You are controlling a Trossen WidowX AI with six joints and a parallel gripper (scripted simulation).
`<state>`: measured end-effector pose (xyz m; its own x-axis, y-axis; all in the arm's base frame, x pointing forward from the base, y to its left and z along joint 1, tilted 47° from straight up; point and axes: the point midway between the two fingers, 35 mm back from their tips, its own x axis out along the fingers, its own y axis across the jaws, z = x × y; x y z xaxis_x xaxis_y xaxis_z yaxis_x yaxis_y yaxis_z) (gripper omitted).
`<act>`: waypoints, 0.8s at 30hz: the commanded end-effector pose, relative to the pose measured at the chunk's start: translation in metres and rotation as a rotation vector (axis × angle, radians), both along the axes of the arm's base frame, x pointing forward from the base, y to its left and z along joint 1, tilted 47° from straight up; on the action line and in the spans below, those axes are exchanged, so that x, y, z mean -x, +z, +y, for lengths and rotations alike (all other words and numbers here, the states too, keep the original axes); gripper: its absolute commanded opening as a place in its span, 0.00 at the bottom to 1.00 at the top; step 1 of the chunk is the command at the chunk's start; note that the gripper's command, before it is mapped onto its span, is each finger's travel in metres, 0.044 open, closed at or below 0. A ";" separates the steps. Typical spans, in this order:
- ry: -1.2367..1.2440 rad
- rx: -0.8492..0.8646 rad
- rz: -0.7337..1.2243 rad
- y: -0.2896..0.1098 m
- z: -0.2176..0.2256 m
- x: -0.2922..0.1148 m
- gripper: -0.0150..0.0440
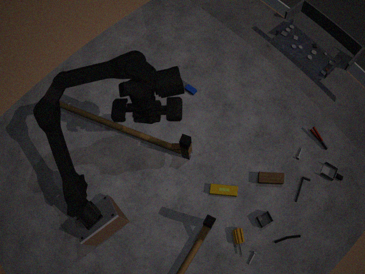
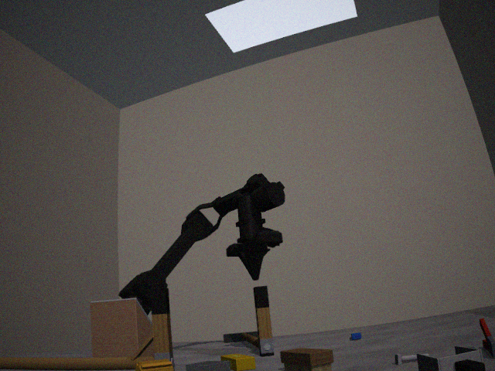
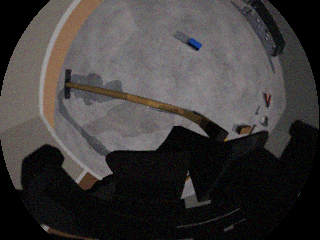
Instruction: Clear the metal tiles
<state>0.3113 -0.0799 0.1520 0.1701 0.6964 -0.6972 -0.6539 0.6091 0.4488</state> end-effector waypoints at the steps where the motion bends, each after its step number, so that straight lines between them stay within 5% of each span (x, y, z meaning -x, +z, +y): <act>1: 0.067 0.015 -0.072 0.007 0.012 0.007 0.25; 24: 0.436 0.106 -0.442 0.030 0.071 0.049 0.25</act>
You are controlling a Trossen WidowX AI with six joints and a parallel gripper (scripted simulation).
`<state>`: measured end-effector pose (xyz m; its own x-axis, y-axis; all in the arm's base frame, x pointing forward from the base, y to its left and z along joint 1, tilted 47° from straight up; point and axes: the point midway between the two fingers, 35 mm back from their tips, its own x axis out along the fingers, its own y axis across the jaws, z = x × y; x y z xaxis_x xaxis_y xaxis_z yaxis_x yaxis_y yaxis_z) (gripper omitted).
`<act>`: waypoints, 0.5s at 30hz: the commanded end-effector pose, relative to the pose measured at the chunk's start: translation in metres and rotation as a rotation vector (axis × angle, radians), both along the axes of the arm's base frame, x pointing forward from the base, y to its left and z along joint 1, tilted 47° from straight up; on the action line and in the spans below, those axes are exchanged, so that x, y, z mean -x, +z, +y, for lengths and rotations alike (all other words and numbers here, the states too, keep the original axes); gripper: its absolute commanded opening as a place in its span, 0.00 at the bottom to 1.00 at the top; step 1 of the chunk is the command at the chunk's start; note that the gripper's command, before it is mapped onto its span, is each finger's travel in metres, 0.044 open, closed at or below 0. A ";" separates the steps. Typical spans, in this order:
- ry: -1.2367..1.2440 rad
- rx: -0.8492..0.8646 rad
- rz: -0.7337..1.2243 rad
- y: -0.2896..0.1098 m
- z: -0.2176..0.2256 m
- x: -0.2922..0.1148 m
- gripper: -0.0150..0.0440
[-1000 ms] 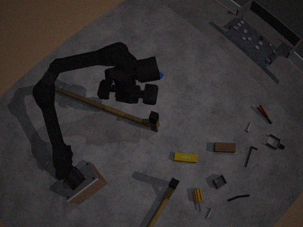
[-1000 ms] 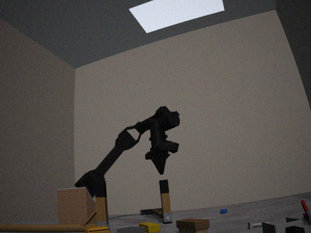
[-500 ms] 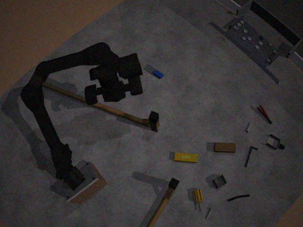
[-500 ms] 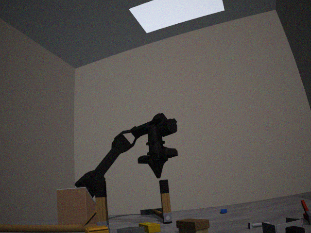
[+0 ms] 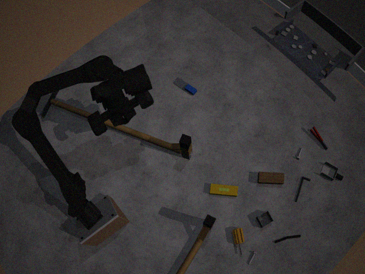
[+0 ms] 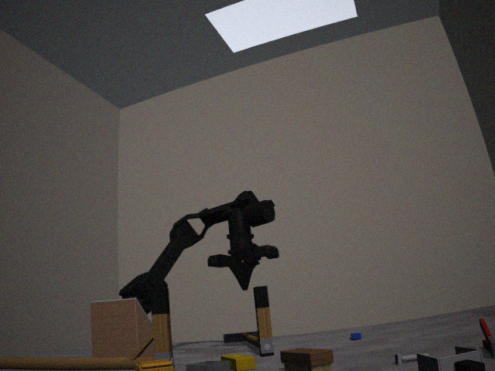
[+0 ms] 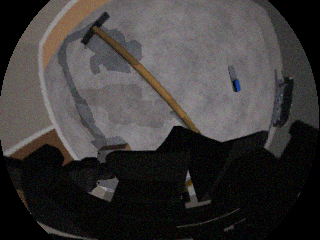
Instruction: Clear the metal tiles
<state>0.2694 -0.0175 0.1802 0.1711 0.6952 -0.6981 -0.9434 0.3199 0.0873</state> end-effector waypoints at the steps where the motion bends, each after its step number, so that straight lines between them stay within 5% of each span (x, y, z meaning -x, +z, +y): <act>1: 0.068 0.013 -0.072 0.003 0.011 0.009 0.25; 15: 0.293 0.062 -0.299 0.008 0.042 0.040 0.25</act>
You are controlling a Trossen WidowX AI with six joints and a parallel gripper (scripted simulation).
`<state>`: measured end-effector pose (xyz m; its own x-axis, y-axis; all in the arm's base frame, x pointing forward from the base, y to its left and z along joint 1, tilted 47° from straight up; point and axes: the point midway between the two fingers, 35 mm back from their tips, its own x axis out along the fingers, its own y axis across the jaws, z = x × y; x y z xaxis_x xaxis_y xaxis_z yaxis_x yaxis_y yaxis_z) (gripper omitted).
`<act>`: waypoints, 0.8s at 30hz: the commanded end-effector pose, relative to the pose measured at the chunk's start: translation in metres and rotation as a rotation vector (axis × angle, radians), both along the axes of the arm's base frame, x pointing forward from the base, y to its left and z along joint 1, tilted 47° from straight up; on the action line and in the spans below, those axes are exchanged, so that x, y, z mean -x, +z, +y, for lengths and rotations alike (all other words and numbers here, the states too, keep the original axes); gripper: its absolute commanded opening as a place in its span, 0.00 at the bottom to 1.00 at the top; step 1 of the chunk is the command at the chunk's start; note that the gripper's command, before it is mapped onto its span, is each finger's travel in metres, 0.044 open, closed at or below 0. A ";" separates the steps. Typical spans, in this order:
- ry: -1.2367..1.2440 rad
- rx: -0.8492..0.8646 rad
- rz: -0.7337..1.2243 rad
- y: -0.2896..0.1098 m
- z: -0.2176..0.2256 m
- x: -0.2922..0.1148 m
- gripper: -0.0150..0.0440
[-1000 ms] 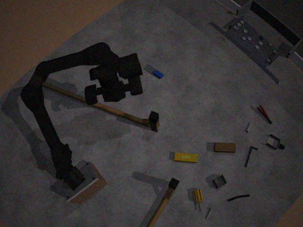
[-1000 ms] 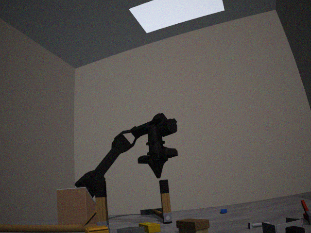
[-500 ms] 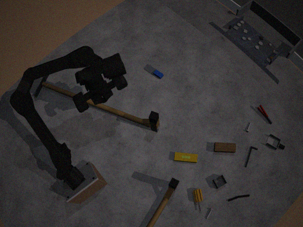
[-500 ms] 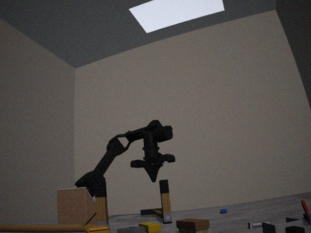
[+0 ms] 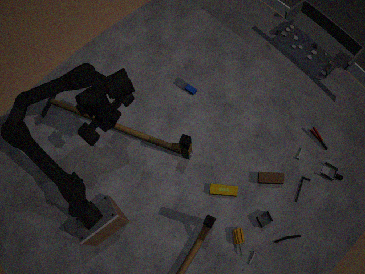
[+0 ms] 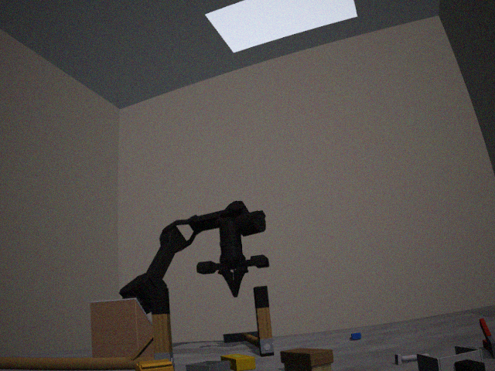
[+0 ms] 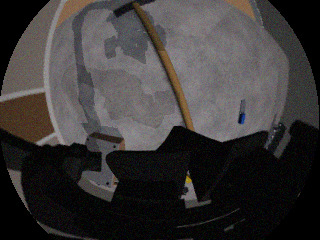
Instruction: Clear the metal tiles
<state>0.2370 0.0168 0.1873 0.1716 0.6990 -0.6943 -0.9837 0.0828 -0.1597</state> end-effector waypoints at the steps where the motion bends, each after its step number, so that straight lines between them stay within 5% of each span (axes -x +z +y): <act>1: 0.069 0.011 -0.072 0.001 0.009 0.010 0.25; 24: 0.207 0.049 -0.207 -0.012 0.034 0.025 0.25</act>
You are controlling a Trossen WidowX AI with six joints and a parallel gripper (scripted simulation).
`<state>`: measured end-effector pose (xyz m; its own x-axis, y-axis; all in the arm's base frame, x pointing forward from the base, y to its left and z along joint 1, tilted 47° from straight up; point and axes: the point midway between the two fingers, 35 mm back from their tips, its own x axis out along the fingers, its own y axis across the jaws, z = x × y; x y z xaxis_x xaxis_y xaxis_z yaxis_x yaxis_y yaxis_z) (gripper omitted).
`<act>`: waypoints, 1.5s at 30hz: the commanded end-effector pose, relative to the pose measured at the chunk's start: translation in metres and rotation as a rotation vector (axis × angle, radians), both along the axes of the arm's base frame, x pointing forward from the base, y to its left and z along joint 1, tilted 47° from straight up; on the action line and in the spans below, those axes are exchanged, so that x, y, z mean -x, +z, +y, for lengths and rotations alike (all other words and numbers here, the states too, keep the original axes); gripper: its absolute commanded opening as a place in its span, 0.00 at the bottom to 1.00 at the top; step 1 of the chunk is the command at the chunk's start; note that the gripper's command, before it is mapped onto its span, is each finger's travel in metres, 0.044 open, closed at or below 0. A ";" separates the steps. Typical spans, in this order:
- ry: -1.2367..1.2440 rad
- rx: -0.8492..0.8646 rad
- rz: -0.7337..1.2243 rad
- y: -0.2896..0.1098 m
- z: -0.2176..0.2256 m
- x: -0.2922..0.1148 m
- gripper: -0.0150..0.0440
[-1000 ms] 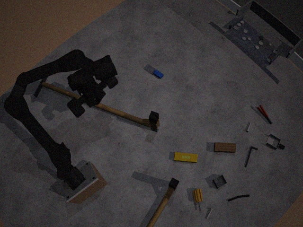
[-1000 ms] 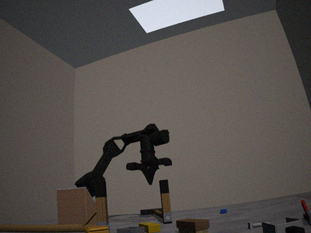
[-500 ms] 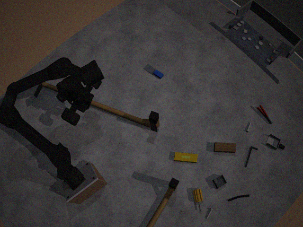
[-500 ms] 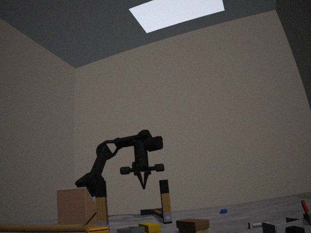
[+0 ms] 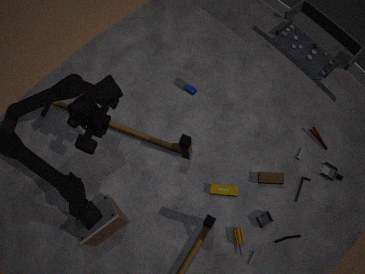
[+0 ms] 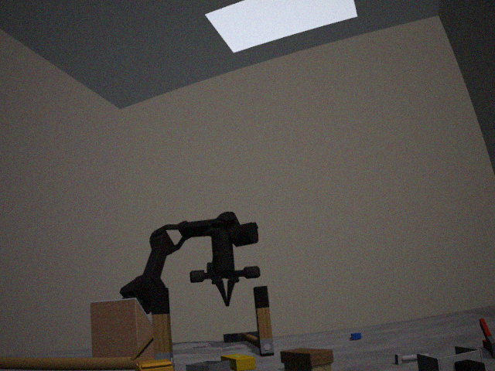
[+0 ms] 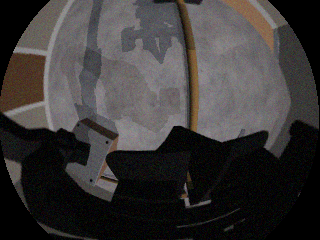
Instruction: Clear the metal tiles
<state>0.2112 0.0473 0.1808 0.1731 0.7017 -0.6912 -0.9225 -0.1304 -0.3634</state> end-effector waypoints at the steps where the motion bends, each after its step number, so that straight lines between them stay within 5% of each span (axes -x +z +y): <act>1: -0.001 0.002 0.006 -0.007 0.005 -0.002 0.25; 45: -0.005 -0.002 0.000 -0.063 0.068 -0.017 0.25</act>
